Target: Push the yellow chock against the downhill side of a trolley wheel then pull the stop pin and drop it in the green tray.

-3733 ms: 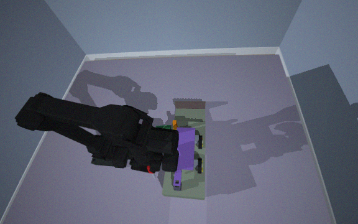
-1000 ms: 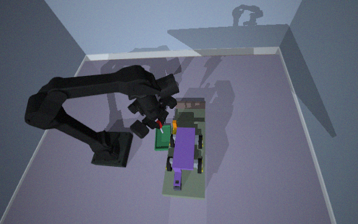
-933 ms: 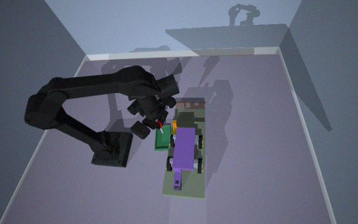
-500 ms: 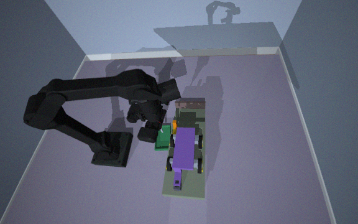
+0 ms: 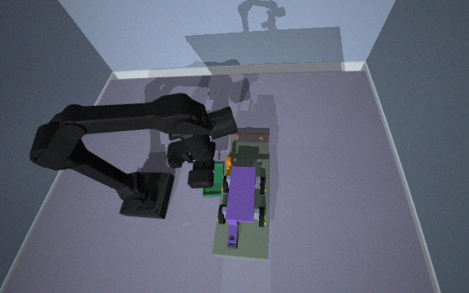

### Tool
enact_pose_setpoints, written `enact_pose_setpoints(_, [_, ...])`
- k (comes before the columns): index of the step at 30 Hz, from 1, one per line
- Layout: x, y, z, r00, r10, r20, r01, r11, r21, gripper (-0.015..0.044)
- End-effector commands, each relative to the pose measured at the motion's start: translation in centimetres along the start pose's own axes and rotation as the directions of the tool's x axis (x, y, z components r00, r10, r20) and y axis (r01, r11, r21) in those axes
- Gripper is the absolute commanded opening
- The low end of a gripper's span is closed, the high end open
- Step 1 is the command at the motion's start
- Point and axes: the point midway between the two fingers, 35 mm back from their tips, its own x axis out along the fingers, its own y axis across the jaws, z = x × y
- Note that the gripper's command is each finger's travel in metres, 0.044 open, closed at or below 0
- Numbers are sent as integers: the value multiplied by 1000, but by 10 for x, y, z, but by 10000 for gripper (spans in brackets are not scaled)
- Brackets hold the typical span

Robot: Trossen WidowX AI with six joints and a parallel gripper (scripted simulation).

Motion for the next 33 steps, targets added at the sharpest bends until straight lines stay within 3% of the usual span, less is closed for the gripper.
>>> enact_pose_setpoints(1, [5,-1,4,1000,-5,1,5,1000,-11,0])
enact_pose_setpoints(11, [20,-2,15,1000,-8,3,8,1000,-11,0])
enact_pose_setpoints(20, [45,-10,14,985,-171,7,171,985,-10,0])
enact_pose_setpoints(33, [82,-30,15,984,-180,7,180,984,-10,0])
